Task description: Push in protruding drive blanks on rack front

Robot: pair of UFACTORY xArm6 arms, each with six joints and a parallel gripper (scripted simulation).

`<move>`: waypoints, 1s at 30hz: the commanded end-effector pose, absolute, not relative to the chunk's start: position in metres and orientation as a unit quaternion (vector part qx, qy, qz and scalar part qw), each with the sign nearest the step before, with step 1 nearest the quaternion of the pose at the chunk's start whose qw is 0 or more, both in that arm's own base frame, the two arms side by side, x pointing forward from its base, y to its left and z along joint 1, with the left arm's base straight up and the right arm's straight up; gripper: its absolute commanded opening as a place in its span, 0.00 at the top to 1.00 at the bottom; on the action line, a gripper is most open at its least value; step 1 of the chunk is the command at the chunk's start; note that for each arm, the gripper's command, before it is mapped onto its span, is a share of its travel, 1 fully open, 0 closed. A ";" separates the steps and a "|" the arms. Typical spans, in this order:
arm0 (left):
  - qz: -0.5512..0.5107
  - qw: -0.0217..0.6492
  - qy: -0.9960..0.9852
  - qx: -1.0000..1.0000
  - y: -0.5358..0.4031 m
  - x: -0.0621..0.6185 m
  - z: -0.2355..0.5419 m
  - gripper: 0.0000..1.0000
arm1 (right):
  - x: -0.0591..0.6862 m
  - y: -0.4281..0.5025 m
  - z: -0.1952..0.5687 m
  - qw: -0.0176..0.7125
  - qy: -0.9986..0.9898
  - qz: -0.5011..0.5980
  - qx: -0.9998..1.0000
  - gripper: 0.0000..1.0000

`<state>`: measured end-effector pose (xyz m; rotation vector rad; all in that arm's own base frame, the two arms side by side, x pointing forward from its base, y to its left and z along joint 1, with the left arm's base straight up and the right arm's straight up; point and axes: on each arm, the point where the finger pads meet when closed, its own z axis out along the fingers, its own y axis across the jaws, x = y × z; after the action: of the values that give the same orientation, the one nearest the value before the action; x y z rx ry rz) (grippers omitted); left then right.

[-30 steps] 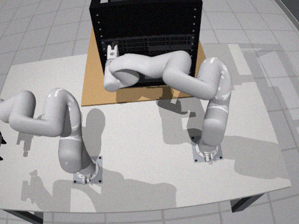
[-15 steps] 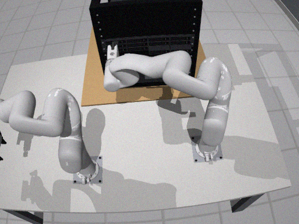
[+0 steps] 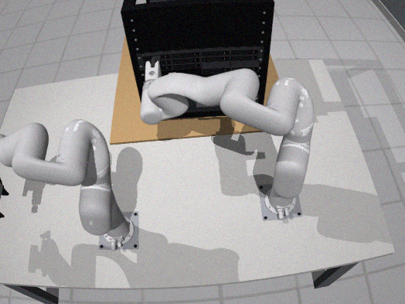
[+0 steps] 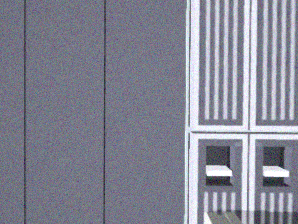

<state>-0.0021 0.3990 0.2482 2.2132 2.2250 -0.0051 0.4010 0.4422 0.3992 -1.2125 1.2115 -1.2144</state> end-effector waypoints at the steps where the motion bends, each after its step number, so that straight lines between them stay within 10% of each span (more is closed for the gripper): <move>1: 0.000 0.000 0.709 0.705 0.400 -0.002 0.250 0.00 | 0.401 0.442 0.402 0.499 0.501 -0.501 -0.499 1.00; 30: 0.000 0.000 0.709 0.705 0.400 -0.002 0.250 0.00 | 0.353 0.442 0.402 0.499 0.501 -0.501 -0.499 1.00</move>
<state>-0.0021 0.3990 0.2482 2.2132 2.2250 -0.0051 0.3541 0.4425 0.3995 -1.2123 1.2107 -1.2141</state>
